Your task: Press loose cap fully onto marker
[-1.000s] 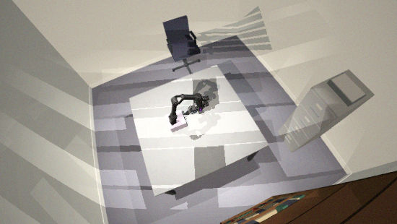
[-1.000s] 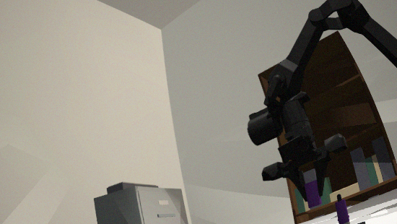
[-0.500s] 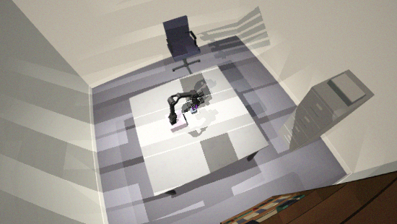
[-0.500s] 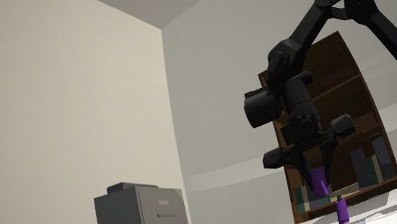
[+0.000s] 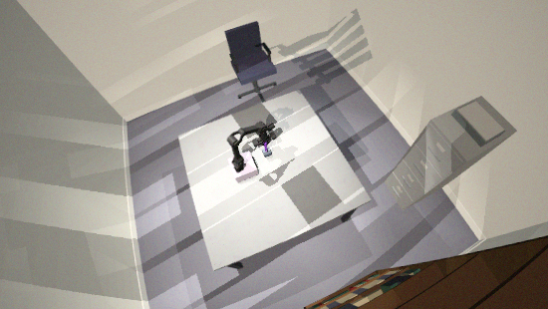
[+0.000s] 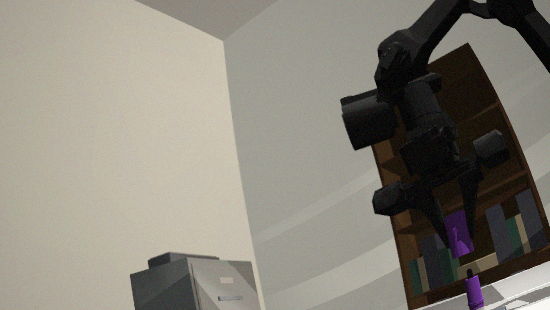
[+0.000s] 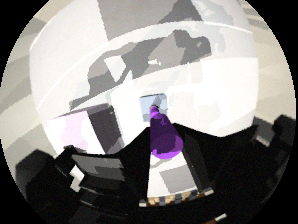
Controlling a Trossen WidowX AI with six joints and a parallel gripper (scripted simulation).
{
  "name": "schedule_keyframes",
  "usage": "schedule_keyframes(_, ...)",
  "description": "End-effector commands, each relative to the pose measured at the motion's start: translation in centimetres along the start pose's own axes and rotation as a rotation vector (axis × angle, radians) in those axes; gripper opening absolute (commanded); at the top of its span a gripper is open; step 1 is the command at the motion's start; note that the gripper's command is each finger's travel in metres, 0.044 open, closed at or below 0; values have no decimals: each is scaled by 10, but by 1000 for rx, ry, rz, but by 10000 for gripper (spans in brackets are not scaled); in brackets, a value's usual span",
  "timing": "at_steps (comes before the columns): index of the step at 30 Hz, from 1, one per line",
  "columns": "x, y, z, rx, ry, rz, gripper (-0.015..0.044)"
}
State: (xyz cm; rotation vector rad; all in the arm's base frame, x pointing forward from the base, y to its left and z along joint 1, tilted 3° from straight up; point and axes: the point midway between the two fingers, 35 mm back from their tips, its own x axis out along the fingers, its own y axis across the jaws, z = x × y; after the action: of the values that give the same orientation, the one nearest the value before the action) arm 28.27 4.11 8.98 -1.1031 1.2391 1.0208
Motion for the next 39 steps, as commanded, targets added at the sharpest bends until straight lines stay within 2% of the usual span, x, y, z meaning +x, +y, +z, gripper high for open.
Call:
schedule_keyframes(1,3,3,-1,7,7,2,0)
schedule_keyframes(39,59,3,-1,7,7,3,0)
